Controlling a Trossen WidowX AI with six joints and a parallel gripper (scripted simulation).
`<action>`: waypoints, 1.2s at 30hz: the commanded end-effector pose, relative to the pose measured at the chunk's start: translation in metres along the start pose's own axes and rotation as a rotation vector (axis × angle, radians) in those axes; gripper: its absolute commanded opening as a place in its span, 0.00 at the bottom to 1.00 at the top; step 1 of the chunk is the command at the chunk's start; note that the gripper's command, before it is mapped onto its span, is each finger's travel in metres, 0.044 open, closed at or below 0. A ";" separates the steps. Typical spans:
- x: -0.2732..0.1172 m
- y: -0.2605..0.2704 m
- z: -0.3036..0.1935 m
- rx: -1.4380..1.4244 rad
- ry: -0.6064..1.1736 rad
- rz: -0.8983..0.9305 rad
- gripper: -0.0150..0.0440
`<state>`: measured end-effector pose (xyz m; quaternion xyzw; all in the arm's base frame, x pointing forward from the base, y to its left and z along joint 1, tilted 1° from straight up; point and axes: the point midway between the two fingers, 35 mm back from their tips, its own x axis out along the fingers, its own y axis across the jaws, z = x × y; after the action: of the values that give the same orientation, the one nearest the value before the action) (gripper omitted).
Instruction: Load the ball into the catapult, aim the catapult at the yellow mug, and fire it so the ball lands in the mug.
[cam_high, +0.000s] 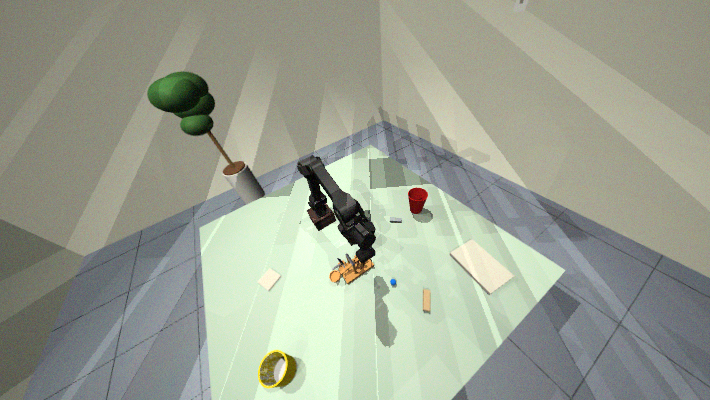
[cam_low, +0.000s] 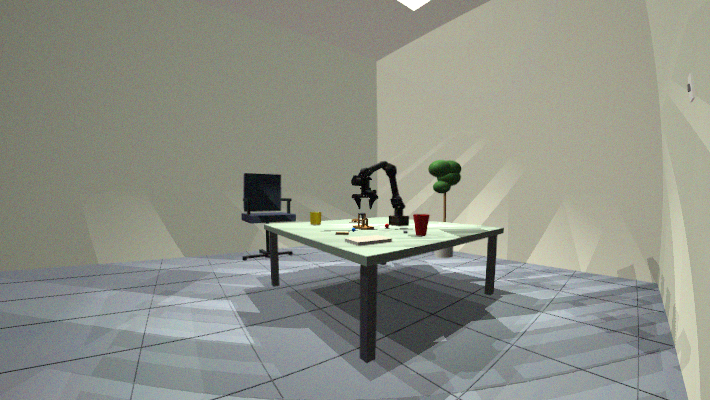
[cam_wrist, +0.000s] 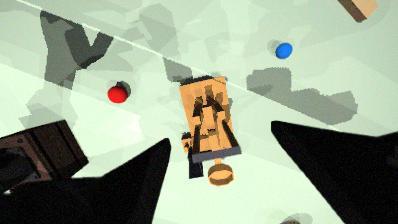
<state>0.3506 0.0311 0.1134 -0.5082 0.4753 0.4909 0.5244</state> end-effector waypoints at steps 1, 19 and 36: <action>0.007 0.003 0.000 -0.030 0.021 0.025 1.00; 0.061 0.005 -0.001 -0.030 0.021 0.025 1.00; 0.089 0.006 -0.002 -0.030 0.021 0.026 1.00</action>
<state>0.3536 0.0329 0.0354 -0.5186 0.4737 0.4955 0.5111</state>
